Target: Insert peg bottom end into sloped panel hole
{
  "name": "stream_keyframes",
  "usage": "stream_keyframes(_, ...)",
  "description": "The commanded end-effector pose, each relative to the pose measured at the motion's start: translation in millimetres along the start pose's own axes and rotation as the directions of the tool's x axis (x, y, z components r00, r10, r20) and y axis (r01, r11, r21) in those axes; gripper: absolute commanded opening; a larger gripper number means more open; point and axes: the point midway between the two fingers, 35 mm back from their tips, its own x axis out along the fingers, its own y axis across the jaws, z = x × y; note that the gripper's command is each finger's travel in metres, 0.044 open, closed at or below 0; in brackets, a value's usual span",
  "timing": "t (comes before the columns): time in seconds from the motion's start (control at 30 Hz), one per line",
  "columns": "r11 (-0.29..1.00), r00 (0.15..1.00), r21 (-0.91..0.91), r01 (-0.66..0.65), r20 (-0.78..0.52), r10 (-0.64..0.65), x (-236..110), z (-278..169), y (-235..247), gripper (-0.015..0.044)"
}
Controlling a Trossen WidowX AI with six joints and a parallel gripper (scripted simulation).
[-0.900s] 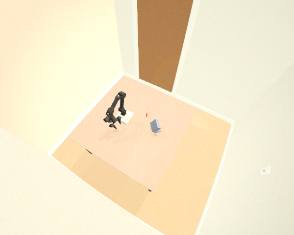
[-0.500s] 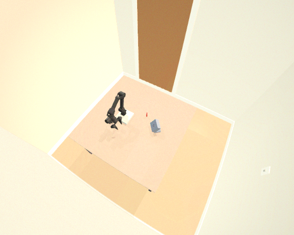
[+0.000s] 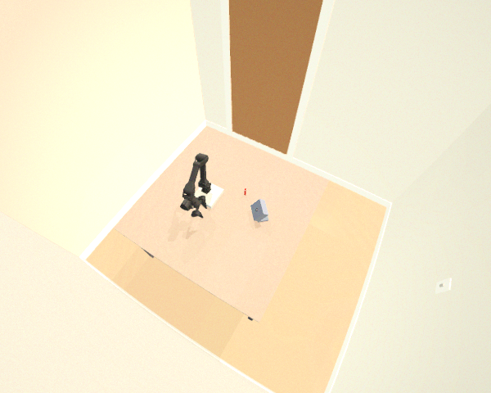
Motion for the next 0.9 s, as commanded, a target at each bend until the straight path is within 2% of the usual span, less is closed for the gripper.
stream_keyframes(0.0,0.997,0.999,-0.059,0.042,0.006,-0.041,7,-8,-1,0.044)
stream_keyframes(0.87,0.875,0.977,-0.435,0.211,0.066,-0.203,35,-65,-9,0.044)
